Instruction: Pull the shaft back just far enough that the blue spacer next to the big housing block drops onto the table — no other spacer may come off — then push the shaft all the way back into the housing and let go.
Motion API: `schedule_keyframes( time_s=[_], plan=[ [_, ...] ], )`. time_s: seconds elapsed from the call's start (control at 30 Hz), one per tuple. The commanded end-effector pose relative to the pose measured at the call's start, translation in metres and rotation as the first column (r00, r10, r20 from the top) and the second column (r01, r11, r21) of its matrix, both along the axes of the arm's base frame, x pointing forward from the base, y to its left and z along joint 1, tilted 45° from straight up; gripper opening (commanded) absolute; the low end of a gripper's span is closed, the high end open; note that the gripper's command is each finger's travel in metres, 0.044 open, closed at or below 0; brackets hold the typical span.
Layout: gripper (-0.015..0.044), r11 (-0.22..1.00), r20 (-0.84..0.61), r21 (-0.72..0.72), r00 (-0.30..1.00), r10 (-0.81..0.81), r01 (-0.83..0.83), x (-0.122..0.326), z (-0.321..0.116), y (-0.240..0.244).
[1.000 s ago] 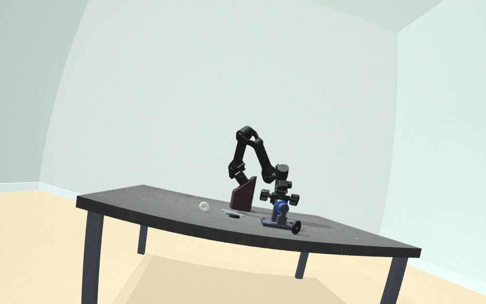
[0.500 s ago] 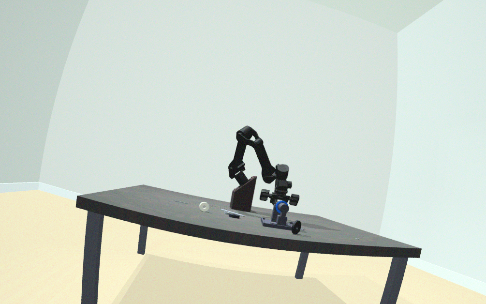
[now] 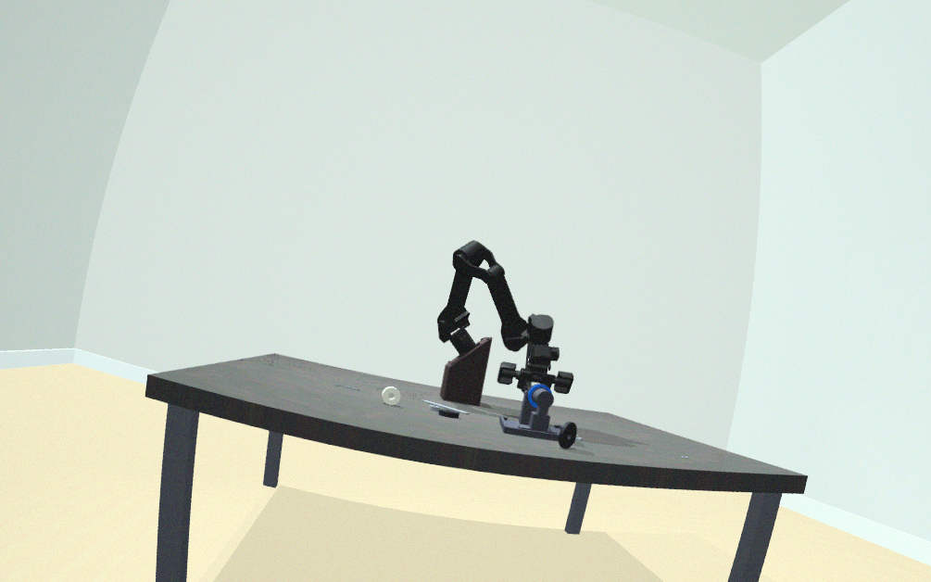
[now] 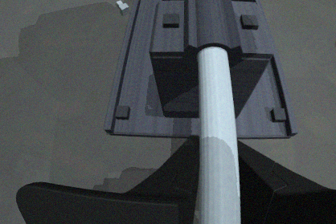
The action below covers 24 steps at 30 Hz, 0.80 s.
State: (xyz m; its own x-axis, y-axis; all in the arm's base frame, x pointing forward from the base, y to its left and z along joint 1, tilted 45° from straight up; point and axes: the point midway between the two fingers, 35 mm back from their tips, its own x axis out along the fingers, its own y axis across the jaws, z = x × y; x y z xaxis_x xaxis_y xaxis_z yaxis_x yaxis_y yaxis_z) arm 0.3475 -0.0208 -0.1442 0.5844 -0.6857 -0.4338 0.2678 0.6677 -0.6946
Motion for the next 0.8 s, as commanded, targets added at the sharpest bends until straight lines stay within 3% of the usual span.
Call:
schedule_keyframes(
  time_s=[0.0,0.77],
  plan=[
    [0.0000,1.000,0.004,-0.001,1.000,-0.003,0.003,-0.0010,0.0004,0.0002],
    [0.0000,1.000,0.004,-0.001,1.000,-0.003,0.003,-0.0035,0.0001,0.0010]
  ],
)
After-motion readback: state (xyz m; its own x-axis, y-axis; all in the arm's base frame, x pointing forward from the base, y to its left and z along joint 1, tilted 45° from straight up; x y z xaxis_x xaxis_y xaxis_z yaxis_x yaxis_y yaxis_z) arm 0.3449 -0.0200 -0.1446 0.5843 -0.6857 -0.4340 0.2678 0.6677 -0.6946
